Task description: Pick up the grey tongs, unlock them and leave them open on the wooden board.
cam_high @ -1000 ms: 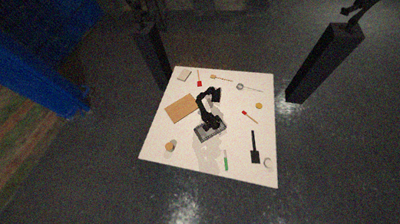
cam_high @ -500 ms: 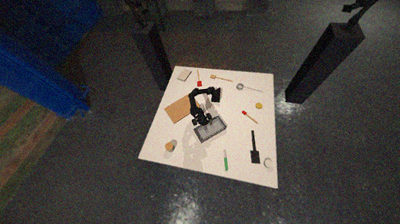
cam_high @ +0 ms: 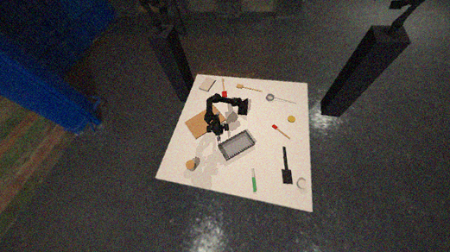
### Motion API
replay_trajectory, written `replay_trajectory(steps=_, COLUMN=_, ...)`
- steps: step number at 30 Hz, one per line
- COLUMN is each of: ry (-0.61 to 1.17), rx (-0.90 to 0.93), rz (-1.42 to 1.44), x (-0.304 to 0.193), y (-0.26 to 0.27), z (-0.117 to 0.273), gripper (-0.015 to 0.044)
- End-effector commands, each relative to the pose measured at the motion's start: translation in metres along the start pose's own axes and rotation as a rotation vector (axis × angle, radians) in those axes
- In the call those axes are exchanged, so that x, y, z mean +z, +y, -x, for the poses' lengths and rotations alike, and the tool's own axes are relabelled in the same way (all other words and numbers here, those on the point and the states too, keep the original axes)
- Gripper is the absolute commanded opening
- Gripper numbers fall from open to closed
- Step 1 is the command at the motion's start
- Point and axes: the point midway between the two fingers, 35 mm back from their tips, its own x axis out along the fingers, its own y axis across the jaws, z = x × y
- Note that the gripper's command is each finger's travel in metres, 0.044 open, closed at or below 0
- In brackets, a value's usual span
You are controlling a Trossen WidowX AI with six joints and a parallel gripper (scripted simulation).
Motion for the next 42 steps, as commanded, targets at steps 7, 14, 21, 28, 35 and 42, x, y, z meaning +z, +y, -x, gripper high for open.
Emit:
replay_trajectory(steps=7, ry=-0.021, rx=-0.015, rz=-0.137, x=-0.028, y=-0.028, z=0.011, gripper=-0.015)
replay_trajectory(steps=14, ry=-0.02, rx=-0.011, rz=-0.242, x=-0.048, y=-0.048, z=0.012, gripper=-0.015)
replay_trajectory(steps=21, ry=-0.018, rx=-0.01, rz=-0.427, x=-0.086, y=-0.078, z=0.013, gripper=-0.015)
replay_trajectory(steps=28, ry=-0.019, rx=-0.016, rz=-0.604, x=-0.126, y=-0.102, z=0.016, gripper=-0.015)
replay_trajectory(steps=35, ry=-0.02, rx=-0.028, rz=-0.79, x=-0.169, y=-0.12, z=0.02, gripper=-0.015)
replay_trajectory(steps=42, ry=-0.024, rx=-0.048, rz=-0.975, x=-0.213, y=-0.131, z=0.027, gripper=-0.015)
